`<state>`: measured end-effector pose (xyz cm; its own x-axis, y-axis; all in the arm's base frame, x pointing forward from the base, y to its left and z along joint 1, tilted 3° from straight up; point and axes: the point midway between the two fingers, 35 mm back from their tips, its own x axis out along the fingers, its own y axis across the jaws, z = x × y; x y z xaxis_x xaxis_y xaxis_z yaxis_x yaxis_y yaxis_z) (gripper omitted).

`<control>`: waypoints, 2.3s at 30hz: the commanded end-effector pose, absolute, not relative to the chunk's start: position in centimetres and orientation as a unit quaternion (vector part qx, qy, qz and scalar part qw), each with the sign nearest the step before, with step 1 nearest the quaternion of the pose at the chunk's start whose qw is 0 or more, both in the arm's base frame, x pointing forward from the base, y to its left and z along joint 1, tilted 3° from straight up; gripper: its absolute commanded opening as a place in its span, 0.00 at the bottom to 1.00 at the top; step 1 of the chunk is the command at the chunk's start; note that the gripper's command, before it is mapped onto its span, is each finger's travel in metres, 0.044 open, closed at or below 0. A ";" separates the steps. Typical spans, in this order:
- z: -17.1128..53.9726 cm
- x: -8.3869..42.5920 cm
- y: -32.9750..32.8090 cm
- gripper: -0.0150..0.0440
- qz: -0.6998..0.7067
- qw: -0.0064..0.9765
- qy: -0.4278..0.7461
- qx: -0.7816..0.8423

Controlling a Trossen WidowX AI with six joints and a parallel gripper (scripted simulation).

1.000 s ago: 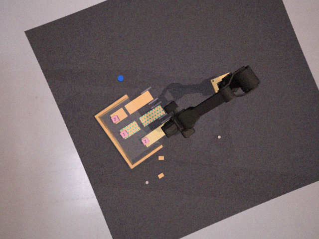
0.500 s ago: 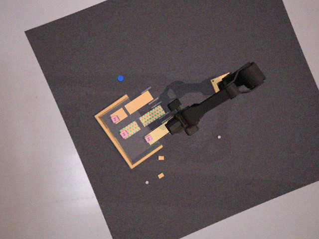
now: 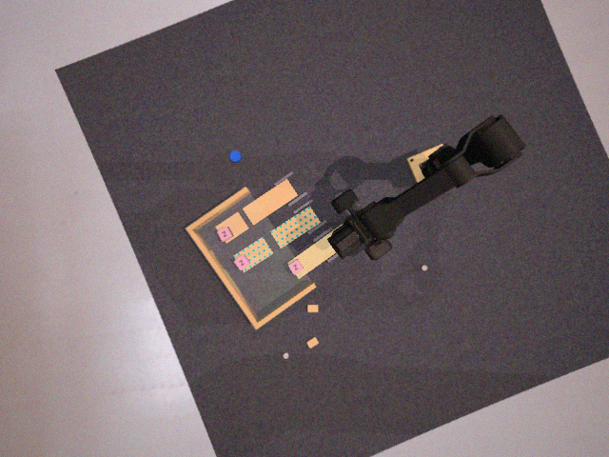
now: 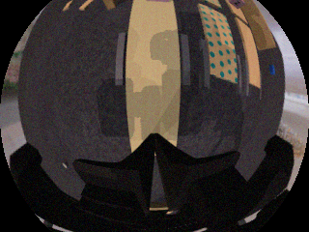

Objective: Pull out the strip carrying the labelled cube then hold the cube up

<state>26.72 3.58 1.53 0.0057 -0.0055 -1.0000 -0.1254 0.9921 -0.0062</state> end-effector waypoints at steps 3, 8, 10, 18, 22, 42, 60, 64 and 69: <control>0.9 24.9 3.4 0.25 0.041 0.696 0.716 -0.044; 1.0 24.1 3.3 0.25 0.041 0.695 0.716 -0.044; 1.0 23.9 3.3 0.25 0.041 0.695 0.716 -0.044; 1.0 22.7 3.2 0.25 0.041 0.695 0.717 -0.044; 1.0 22.2 3.1 0.25 0.041 0.695 0.717 -0.044; 1.1 19.9 2.8 0.25 0.041 0.694 0.717 -0.044; 1.1 19.9 2.8 0.25 0.041 0.694 0.717 -0.044; 1.1 19.9 2.8 0.25 0.041 0.694 0.717 -0.044; 1.1 19.9 2.8 0.25 0.041 0.694 0.717 -0.044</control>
